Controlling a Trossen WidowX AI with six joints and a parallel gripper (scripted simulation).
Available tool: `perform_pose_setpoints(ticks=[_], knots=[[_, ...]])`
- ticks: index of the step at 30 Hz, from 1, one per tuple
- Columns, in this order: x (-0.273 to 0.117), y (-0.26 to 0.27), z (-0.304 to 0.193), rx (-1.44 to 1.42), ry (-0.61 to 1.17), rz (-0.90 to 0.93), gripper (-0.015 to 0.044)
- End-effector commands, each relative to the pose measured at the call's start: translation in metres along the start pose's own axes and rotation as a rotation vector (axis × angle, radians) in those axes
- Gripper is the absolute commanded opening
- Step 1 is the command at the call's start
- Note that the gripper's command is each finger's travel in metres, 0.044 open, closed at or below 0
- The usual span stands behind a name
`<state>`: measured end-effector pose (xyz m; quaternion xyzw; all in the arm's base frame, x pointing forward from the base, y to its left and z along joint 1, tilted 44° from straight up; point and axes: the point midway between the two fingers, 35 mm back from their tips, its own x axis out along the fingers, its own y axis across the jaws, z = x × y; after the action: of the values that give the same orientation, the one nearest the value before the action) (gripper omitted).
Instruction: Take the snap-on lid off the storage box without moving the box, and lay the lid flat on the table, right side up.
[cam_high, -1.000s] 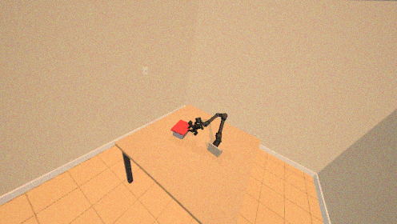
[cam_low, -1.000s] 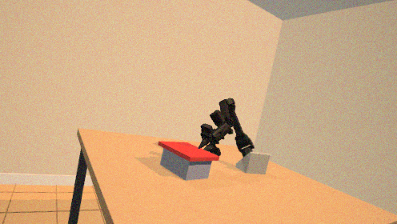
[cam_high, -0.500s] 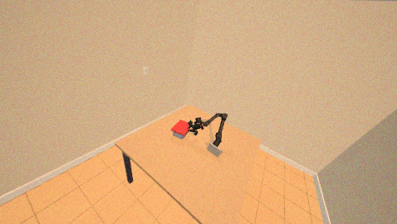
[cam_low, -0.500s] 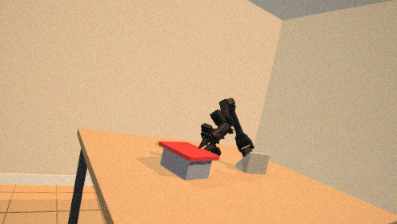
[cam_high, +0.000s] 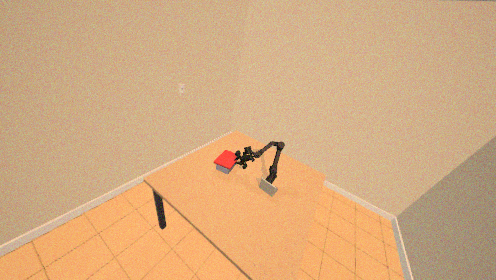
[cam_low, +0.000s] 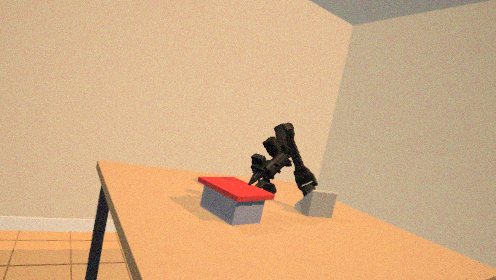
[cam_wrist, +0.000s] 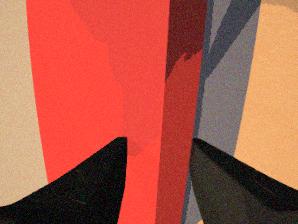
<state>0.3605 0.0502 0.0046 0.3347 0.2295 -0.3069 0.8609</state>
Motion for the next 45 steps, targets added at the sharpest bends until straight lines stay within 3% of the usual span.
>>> perform_pose_setpoints(ticks=[1,45], knots=[[-0.0031,0.0034,-0.0005,0.001,0.0,0.008,0.0],[-0.0056,0.008,-0.0008,-0.001,0.0,0.009,0.0]])
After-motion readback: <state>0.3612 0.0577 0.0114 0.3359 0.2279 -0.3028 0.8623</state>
